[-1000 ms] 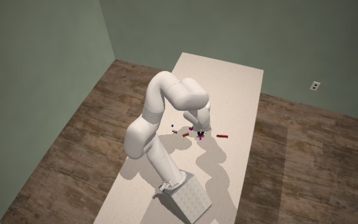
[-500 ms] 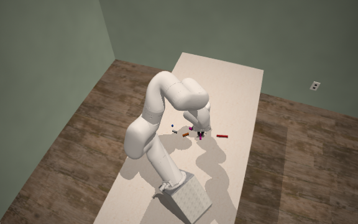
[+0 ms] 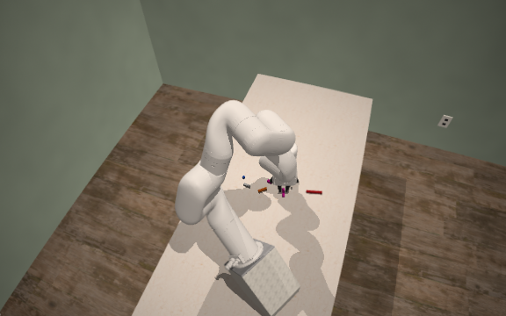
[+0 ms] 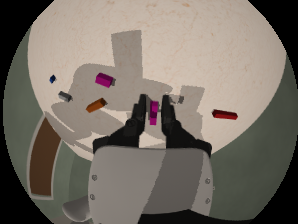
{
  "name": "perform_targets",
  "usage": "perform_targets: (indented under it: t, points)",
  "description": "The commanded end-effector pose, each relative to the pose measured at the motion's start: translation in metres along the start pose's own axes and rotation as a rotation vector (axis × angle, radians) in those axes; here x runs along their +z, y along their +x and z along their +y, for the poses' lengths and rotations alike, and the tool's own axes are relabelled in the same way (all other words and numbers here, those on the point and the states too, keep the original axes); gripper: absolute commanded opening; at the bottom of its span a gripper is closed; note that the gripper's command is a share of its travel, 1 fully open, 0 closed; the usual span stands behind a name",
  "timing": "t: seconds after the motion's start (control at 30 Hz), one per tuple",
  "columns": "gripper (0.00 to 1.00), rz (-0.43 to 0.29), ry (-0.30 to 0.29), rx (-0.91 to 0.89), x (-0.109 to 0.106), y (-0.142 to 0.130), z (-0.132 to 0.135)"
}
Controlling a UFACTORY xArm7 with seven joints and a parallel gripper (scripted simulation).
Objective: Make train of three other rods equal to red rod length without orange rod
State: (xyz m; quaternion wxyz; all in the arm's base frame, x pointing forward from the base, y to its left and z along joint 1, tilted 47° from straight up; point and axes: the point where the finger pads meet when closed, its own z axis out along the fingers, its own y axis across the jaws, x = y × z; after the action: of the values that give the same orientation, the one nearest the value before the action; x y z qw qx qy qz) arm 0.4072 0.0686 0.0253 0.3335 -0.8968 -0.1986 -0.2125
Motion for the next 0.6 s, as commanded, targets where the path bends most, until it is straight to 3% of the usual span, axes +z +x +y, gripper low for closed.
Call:
perform_targets:
  t: [0.0,0.33,0.57]
  points:
    - [0.24,0.002,-0.003,0.0,-0.001,0.001,0.001]
    - [0.24,0.002,-0.002,0.0,-0.002,0.001,0.001]
    - [0.24,0.002,-0.002,0.0,-0.024,0.001,0.001]
